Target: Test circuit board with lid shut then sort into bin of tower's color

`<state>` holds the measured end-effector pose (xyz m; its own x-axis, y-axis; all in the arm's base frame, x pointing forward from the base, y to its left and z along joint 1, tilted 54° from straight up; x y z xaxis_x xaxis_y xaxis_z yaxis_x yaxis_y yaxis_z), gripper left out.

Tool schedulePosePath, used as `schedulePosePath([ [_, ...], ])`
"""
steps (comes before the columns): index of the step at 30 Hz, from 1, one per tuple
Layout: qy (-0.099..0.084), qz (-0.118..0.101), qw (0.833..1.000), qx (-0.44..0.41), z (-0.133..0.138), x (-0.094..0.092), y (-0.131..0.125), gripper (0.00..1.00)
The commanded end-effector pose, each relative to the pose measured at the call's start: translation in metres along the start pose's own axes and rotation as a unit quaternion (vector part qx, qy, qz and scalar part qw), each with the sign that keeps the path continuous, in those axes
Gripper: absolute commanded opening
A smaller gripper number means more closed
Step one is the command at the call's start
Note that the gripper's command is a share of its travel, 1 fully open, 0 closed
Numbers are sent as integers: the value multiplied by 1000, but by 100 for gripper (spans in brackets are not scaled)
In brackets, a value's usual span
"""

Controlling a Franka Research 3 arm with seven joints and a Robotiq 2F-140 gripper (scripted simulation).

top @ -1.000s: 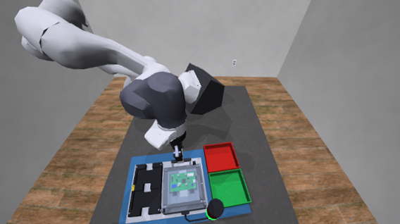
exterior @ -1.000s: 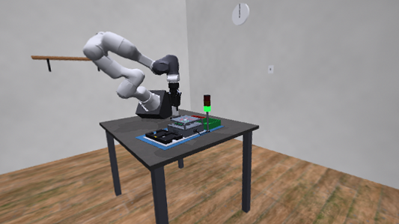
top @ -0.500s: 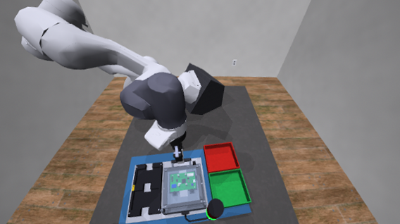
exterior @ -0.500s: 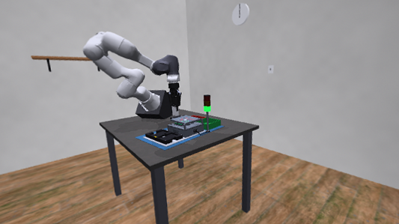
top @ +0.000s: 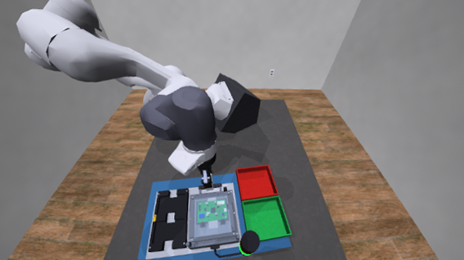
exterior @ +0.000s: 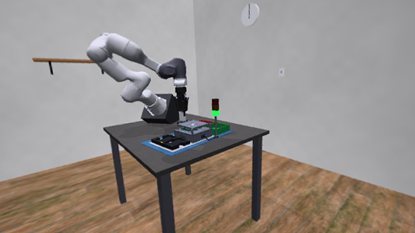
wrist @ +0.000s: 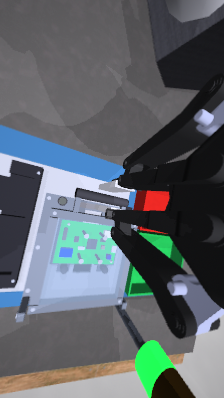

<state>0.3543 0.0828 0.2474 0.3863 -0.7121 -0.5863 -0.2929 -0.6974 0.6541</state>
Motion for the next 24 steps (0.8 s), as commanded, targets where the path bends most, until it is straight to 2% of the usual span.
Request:
schedulePosePath([
  [1, 1, -1, 1000, 3, 0, 7, -1, 16],
  [9, 1, -1, 1000, 3, 0, 21, -1, 16],
  [24, 1, -1, 1000, 3, 0, 22, -1, 16],
])
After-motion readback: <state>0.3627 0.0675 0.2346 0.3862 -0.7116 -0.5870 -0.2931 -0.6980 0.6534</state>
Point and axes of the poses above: the point where the finger pads meet when closed, its own x axis out along the fingers, its own z axis across the jaws, y = z × x, the point moved 8 cm from there along -x, back along the fingers, and after that the axes turned 12 degrees about x, right-handed, at the moved point
